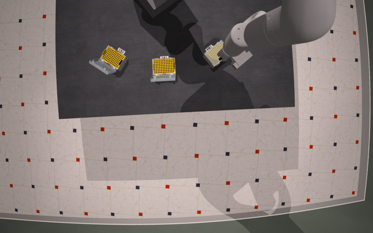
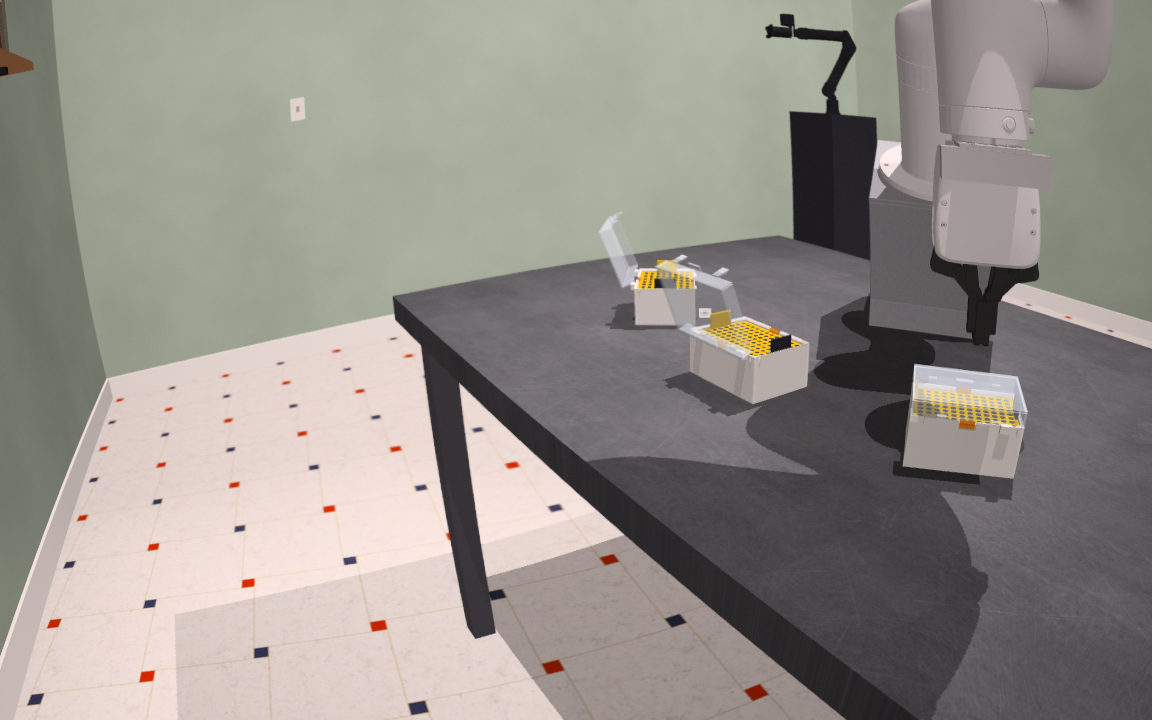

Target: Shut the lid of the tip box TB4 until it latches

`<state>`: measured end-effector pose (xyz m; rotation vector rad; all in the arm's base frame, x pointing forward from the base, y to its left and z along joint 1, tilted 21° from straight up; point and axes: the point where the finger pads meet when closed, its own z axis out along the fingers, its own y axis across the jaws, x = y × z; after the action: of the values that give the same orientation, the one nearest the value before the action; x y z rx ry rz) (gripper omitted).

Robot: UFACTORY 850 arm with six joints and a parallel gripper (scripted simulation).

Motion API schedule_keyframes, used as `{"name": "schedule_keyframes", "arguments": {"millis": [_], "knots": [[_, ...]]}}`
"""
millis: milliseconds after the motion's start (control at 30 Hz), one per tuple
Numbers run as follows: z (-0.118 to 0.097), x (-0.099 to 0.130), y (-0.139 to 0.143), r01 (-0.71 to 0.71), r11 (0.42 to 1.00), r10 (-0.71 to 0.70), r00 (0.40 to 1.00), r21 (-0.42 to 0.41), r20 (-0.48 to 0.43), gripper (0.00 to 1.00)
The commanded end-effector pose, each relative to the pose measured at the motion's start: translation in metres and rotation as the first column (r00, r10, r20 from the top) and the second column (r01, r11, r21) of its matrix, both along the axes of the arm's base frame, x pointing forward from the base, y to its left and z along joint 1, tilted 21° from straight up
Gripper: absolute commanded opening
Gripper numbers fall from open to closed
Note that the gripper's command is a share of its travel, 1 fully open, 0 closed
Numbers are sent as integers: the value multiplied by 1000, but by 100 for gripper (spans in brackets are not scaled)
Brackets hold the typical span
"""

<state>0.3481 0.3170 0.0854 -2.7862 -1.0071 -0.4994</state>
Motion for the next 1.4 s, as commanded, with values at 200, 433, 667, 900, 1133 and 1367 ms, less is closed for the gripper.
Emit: {"name": "schedule_keyframes", "arguments": {"millis": [200, 433, 667, 900, 1133, 1367], "knots": [[0, 0, 0, 11, 1000, -11, 1000, -21, 21, 0], [4, -1, 0, 11, 1000, -11, 1000, -21, 21, 0], [17, -5, -4, 11, 1000, -11, 1000, -21, 21, 0], [27, -8, -6, 11, 1000, -11, 1000, -21, 21, 0], [40, -12, -9, 11, 1000, -11, 1000, -21, 21, 0], [51, -15, -11, 11, 1000, -11, 1000, -21, 21, 0]]}}
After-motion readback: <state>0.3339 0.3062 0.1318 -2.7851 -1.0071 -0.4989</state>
